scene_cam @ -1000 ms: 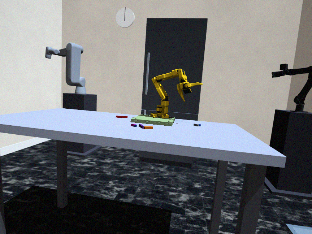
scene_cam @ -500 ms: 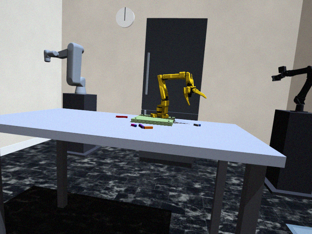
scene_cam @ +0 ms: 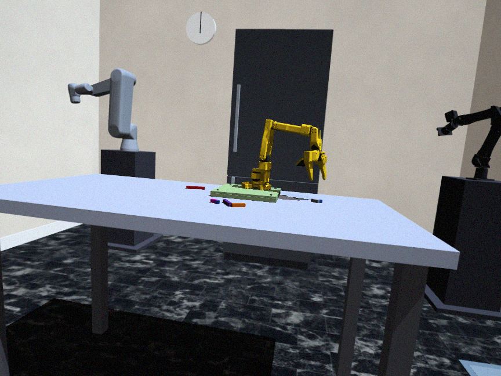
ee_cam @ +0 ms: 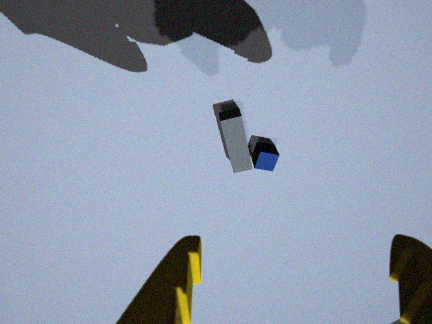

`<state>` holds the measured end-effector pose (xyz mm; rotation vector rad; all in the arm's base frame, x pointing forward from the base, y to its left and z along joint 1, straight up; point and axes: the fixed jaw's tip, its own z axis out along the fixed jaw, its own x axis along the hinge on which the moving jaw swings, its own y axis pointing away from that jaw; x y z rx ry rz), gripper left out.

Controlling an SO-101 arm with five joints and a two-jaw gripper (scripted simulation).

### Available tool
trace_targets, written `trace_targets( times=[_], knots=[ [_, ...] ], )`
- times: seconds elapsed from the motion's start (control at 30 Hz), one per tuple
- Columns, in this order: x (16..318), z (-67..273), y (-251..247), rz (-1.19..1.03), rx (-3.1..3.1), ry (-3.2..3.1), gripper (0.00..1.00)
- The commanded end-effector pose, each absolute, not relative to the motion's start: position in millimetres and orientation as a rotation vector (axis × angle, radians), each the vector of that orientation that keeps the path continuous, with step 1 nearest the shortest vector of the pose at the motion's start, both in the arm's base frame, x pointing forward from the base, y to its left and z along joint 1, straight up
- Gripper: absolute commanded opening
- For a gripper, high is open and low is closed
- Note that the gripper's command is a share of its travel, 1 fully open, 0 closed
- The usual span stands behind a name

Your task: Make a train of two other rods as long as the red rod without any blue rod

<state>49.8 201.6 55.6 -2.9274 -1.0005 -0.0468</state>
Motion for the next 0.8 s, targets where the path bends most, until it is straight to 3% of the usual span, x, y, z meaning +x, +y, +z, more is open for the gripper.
trace_targets(
  times=[0.0, 0.3, 0.77],
  knots=[
    [49.5, 51.7, 207.6, -0.036, -2.905, -1.097, 0.29],
    [49.6, 38.4, 213.7, -0.009, -2.853, -1.294, 0.2],
    [49.5, 34.7, 213.6, 0.006, -2.841, -1.353, 0.19]
  ],
)
